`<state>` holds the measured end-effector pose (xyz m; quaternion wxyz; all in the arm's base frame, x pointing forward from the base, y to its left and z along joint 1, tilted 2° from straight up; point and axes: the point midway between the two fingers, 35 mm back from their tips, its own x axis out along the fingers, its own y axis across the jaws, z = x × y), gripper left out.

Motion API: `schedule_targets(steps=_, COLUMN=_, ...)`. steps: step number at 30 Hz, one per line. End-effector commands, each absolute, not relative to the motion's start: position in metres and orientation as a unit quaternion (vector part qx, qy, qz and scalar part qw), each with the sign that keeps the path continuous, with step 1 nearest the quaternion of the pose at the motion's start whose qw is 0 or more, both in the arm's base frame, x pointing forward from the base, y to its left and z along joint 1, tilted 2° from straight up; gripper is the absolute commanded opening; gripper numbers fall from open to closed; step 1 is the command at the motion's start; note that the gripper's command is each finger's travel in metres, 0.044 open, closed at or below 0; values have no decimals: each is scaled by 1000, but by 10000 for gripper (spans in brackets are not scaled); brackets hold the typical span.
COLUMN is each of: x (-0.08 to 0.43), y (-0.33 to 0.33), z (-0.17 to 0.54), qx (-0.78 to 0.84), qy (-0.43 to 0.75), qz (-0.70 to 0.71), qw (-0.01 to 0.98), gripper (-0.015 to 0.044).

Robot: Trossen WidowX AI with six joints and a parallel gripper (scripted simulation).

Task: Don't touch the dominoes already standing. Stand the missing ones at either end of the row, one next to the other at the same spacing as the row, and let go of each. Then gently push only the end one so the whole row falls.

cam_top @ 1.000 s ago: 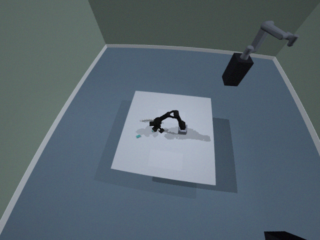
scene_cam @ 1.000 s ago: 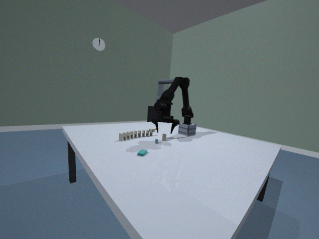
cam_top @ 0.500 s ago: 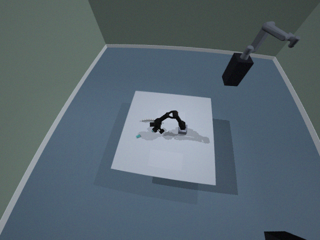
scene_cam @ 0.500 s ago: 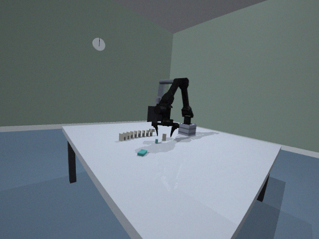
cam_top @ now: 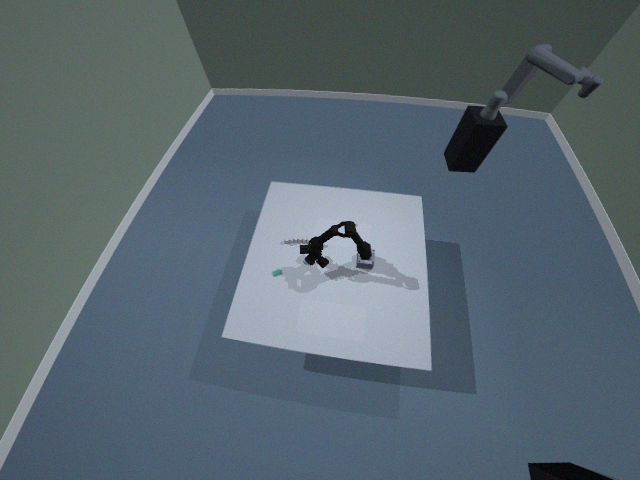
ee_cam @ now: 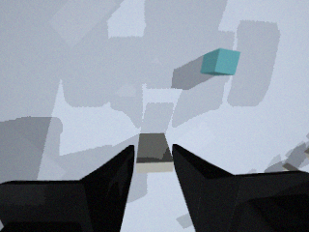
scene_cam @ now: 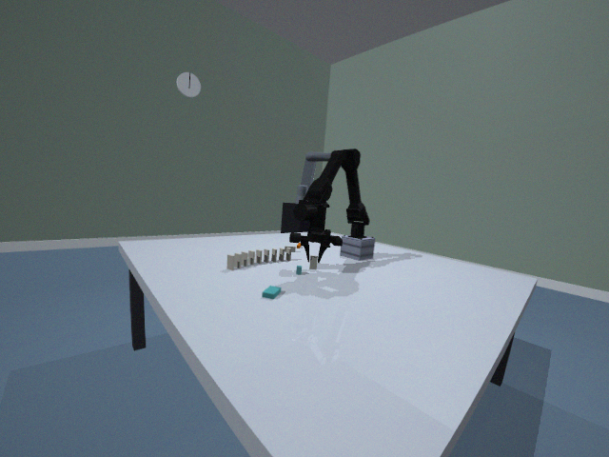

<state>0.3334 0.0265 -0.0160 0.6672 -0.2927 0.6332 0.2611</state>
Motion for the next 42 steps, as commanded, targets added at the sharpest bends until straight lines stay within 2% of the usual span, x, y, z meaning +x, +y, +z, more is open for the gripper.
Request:
schedule_targets(steps=1, x=333, y=27, z=-17, qx=-294, qy=632, qz=264, qw=666, gripper=107)
schedule_targets(steps=9, x=334, y=27, z=-14, qx=-294, qy=632, qz=264, qw=666, gripper=107)
schedule_targets(steps=18, x=328, y=29, z=110, qx=-293, qy=633, qz=261, qw=667, gripper=107)
schedule_targets(steps=27, x=326, y=27, z=120, qx=-286, qy=635, qz=255, qw=670, gripper=107)
schedule_targets(steps=36, x=291, y=-95, z=121, qx=38, qy=684, qz=-57, qw=726, gripper=107)
schedule_targets(steps=42, x=286, y=-103, z=121, qx=65, qy=681, qz=-83, qw=724, gripper=107)
